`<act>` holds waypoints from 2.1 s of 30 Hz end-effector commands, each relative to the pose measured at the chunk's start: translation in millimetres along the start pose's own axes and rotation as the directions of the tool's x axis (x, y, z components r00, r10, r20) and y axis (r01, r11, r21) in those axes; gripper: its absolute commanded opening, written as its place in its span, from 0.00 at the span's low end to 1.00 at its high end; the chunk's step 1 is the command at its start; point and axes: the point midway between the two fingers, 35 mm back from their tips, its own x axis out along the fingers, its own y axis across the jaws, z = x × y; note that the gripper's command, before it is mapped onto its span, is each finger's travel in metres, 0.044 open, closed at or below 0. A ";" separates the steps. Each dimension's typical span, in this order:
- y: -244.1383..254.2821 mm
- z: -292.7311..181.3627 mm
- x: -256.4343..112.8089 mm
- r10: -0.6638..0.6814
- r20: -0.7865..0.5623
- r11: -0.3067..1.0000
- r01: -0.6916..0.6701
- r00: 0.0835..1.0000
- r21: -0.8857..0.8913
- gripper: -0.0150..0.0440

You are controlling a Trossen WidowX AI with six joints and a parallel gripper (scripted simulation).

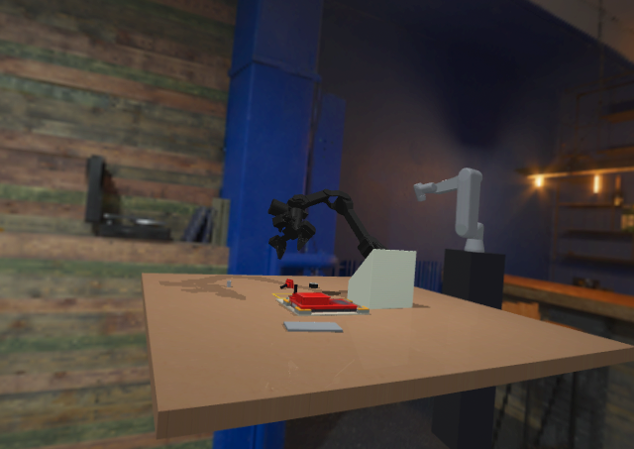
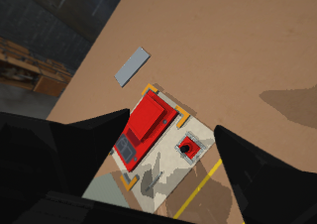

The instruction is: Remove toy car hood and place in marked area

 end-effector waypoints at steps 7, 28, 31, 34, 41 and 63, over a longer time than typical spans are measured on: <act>83.3 -36.0 88.3 -0.310 -0.469 0.858 0.456 0.827 0.238 1.00; 97.5 -41.1 108.0 -0.430 -0.497 0.772 0.592 0.754 0.231 1.00; 96.2 -42.4 110.4 -0.430 -0.497 0.772 0.592 0.754 0.231 1.00; 94.9 -43.7 112.6 -0.430 -0.497 0.772 0.592 0.754 0.231 1.00; 91.9 -46.8 117.9 -0.430 -0.497 0.772 0.592 0.754 0.231 1.00; 82.5 -56.9 134.1 -0.431 -0.497 0.771 0.593 0.753 0.230 1.00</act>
